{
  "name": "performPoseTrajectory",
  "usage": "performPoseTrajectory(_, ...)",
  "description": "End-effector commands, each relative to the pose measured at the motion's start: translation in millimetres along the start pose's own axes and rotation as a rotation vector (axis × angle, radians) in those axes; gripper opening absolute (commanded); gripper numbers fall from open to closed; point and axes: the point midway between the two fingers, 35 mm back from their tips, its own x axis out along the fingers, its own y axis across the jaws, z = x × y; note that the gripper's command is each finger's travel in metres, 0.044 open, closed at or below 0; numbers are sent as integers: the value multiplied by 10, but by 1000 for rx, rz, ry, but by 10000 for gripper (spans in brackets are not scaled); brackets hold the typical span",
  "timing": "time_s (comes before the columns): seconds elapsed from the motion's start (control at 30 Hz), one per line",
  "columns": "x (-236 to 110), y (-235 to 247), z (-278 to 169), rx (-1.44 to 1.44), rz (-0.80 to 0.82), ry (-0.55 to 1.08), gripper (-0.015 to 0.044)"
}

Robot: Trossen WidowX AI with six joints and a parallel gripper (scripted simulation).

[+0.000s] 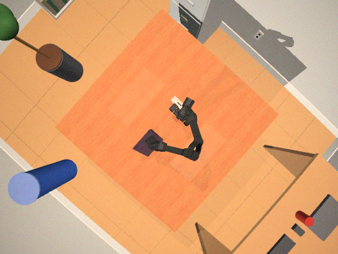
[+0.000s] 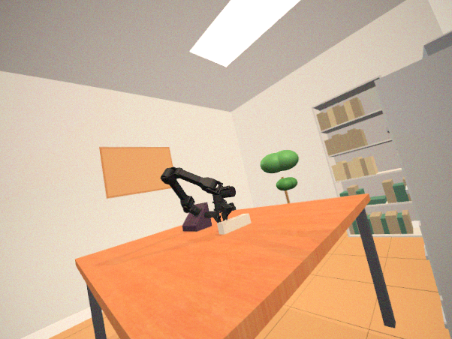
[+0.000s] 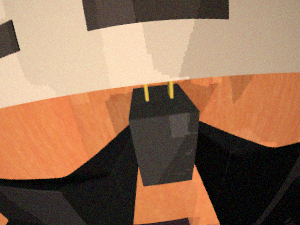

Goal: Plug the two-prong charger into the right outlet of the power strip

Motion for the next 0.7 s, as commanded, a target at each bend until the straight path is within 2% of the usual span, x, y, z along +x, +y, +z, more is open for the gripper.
performPoseTrajectory(0.0,-1,-4,2,-6,-2,1,0)
performPoseTrajectory(0.67,-5,-6,66,-6,-2,1,0)
